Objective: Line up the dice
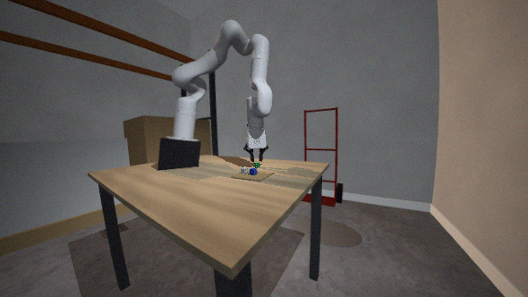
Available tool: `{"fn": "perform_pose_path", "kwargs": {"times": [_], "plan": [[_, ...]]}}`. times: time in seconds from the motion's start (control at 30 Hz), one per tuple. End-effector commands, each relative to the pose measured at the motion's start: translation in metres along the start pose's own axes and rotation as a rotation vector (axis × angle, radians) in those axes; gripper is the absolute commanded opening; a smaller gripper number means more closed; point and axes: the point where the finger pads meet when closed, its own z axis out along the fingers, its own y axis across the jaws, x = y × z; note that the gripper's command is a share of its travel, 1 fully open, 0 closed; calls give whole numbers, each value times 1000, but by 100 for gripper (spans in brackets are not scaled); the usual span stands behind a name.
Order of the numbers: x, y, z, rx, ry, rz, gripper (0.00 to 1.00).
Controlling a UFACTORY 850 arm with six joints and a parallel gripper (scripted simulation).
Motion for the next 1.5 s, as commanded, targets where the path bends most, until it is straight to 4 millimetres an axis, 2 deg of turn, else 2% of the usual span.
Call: {"fn": "perform_pose_path", "kwargs": {"times": [0.0,0.97,1.47], "plan": [[0,1,0,-1,-1,0,42],[0,1,0,-1,-1,0,42],[0,1,16,-1,-1,0,42]]}}
